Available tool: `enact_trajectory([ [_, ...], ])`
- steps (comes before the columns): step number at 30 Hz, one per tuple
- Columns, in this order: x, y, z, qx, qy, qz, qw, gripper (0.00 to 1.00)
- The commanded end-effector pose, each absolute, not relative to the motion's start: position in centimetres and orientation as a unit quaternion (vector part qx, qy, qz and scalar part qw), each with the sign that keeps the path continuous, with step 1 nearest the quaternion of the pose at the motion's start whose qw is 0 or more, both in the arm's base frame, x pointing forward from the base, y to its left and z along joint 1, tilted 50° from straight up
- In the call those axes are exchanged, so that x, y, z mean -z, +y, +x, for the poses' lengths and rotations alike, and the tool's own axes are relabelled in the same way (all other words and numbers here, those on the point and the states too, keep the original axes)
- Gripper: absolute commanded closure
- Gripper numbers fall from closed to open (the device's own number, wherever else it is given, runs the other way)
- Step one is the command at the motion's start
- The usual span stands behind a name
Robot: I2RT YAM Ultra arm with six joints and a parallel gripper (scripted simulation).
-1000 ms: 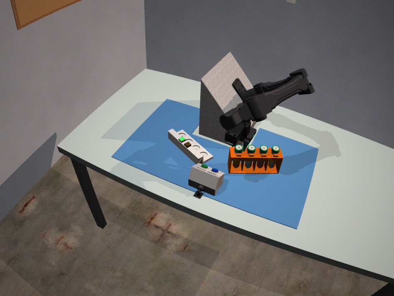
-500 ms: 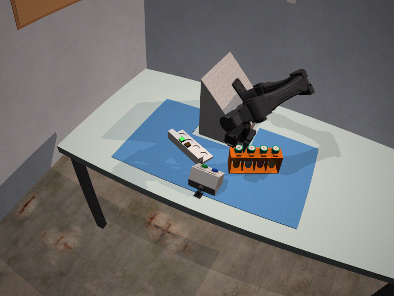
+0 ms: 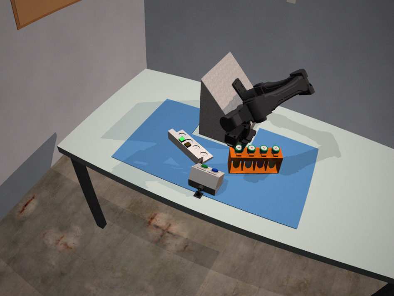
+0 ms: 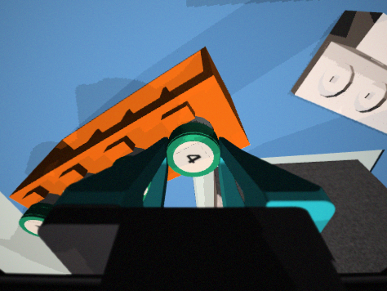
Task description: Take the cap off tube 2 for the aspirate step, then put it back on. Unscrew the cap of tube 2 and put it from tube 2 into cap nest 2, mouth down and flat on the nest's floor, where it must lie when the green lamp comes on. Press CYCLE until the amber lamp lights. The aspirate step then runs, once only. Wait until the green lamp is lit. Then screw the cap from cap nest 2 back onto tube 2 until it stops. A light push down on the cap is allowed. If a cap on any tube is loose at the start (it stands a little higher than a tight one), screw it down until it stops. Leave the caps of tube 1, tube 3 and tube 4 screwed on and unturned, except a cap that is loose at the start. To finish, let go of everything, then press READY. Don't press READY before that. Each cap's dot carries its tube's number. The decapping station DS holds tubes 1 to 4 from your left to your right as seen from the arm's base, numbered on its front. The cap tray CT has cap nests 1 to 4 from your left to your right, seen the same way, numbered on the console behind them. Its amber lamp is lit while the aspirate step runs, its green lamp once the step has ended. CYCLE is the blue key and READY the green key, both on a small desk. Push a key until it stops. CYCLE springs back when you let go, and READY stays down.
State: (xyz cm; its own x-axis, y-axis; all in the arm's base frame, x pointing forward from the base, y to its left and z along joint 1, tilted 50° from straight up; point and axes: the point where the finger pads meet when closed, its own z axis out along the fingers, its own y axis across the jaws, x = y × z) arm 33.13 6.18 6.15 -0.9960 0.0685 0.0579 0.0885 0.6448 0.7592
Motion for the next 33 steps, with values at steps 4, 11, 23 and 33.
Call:
enact_trajectory([
  [4, -6.33, 5.88, 33.47, 0.418, -0.906, -0.062, 0.011, 1.0],
  [11, -6.33, 5.89, 33.47, 0.417, -0.899, -0.126, 0.04, 1.0],
  [23, -6.33, 5.89, 33.47, 0.411, -0.882, -0.215, 0.082, 1.0],
  [33, -6.33, 5.89, 33.47, 0.405, -0.87, -0.262, 0.104, 1.0],
])
